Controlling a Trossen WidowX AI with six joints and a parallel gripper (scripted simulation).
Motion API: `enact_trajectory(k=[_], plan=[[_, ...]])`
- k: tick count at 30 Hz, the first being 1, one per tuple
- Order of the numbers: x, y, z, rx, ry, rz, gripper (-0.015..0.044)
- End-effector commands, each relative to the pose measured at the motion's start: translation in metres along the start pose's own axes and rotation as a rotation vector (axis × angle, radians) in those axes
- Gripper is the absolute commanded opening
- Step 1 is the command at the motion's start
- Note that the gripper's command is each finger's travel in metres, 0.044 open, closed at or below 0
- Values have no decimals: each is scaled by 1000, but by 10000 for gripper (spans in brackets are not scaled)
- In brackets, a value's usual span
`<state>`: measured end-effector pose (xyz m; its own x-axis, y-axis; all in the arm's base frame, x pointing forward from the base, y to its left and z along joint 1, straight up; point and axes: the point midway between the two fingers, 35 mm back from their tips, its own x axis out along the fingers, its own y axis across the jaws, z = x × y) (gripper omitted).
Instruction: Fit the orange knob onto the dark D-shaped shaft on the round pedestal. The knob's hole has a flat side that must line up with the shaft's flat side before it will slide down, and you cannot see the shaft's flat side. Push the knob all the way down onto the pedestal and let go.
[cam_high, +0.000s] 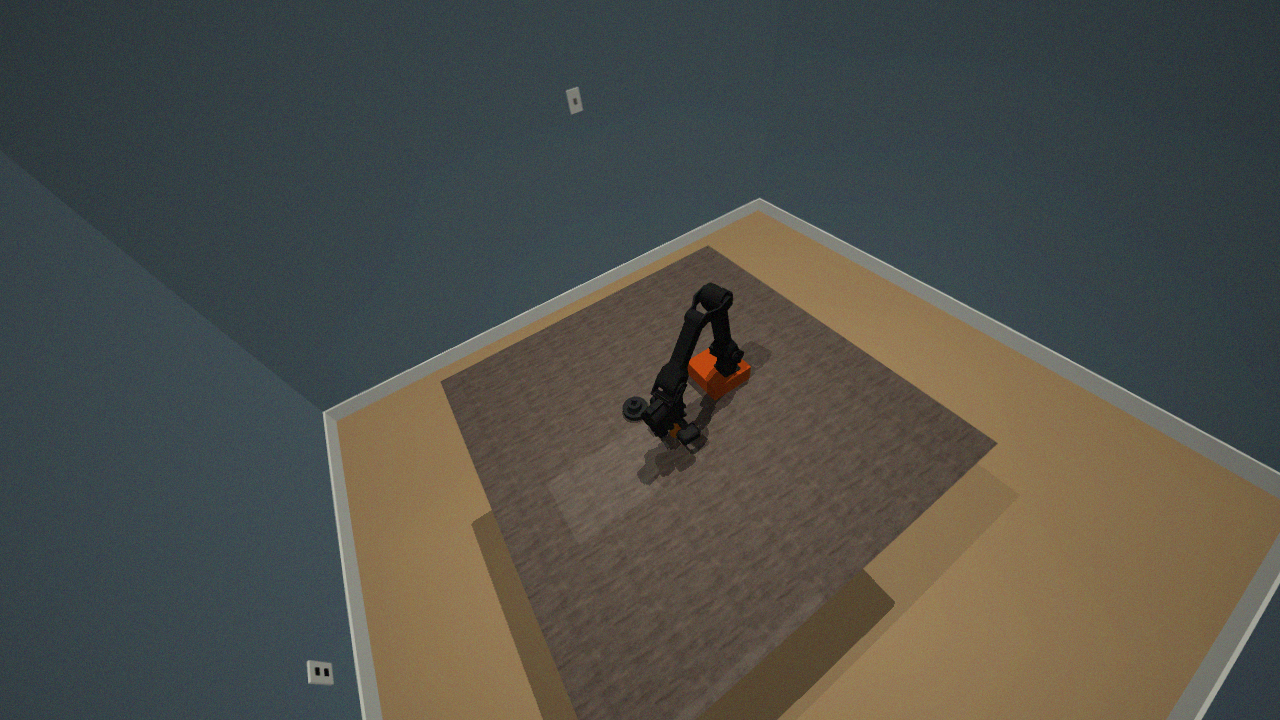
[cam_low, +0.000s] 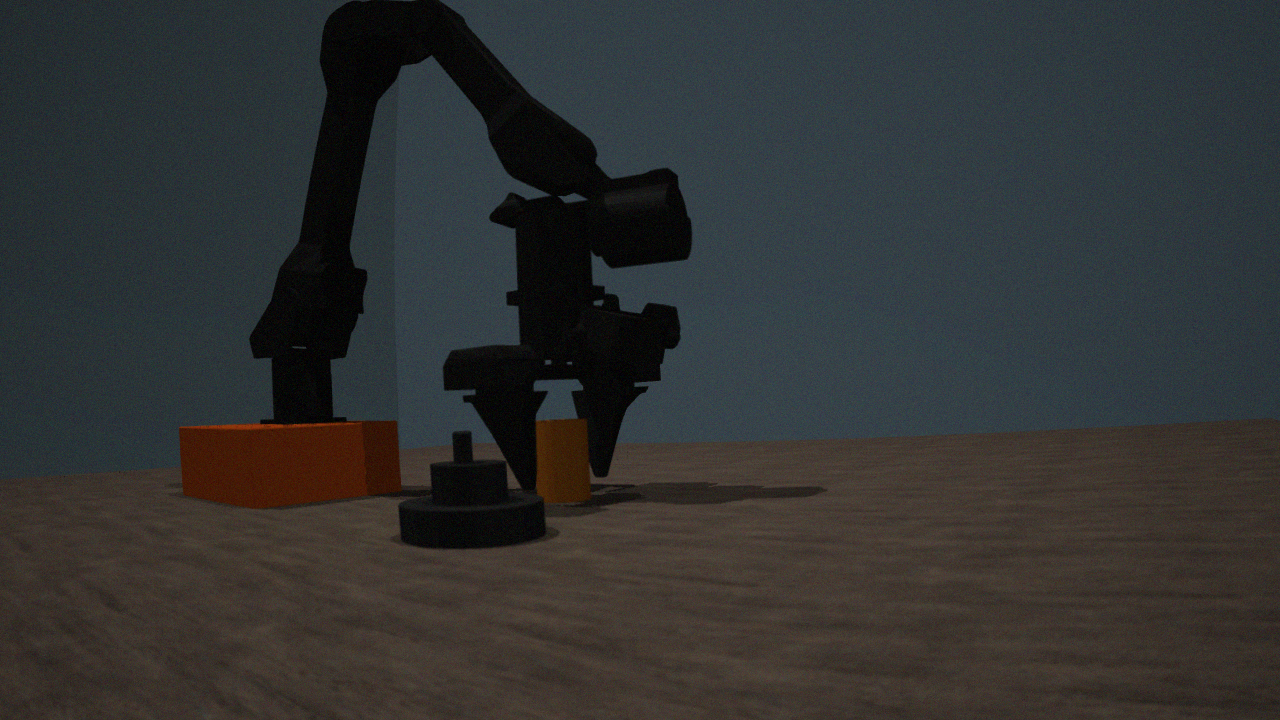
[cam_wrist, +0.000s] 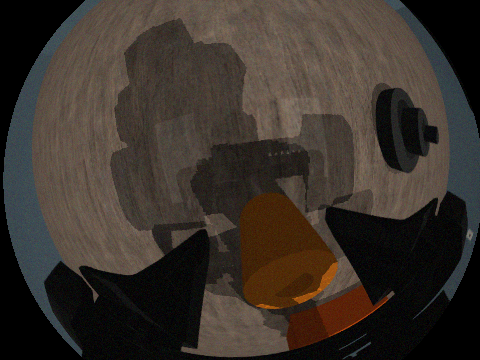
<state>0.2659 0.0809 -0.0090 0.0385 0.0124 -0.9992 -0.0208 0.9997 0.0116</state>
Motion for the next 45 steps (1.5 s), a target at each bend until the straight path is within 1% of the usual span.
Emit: enact_trajectory(k=[1,6,12,15,17,25,34,36,45], plan=[[4,-1,-2,1,9,-6,309],[4,-1,-2,1,9,-6,177],[4,-1,-2,1,9,-6,138],[0,-1,-1,1,9,-5,59],[-12,-1,2,1,9,-5,6],[-68,-2,7,1,8,-6,0],[-132,-8,-2,1,9,-6,0],[-137,-8,-4,1,9,-6,0],[-136,-11,-1,1,9,-6,0]])
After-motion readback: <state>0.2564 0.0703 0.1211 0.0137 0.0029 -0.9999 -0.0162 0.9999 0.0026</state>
